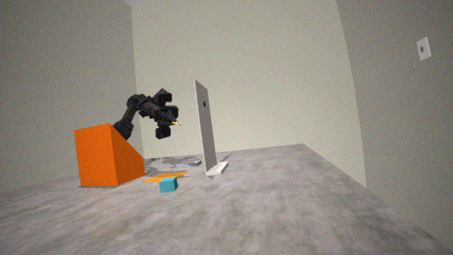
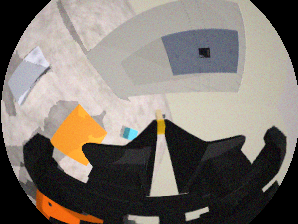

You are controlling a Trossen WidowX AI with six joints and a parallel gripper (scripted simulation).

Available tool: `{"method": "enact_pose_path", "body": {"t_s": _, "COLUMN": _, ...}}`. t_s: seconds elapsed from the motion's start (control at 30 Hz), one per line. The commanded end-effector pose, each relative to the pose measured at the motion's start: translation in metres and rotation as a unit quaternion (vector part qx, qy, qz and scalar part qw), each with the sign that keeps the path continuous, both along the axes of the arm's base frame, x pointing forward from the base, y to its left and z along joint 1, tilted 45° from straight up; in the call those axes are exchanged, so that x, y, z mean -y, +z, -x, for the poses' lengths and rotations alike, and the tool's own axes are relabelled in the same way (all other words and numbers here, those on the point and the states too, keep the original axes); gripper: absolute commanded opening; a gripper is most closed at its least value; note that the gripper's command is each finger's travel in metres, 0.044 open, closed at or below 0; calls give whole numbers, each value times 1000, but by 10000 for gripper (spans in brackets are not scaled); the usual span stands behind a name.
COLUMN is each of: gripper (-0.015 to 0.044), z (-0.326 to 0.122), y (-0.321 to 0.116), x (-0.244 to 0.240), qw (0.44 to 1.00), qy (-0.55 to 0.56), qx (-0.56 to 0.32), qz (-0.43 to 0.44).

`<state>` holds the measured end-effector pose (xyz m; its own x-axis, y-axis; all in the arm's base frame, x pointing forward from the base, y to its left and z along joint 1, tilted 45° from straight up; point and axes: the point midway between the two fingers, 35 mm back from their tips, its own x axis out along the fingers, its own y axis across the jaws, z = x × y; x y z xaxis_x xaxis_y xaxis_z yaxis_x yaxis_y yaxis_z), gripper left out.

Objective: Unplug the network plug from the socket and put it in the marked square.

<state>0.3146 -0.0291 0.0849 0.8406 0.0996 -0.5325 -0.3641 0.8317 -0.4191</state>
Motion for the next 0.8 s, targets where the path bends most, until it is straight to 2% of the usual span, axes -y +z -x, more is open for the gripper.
{"method": "enact_pose_path", "body": {"t_s": 0.0, "gripper": 0, "z": 4, "y": -21, "x": -14, "qw": 997, "qy": 12, "qx": -64, "qz": -29}}
{"method": "enact_pose_path", "body": {"t_s": 0.53, "gripper": 0, "z": 43, "y": -84, "x": -58, "qw": 953, "qy": 35, "qx": -288, "qz": -88}}
{"method": "enact_pose_path", "body": {"t_s": 0.77, "gripper": 0, "z": 45, "y": -86, "x": -60, "qw": 950, "qy": 36, "qx": -297, "qz": -89}}
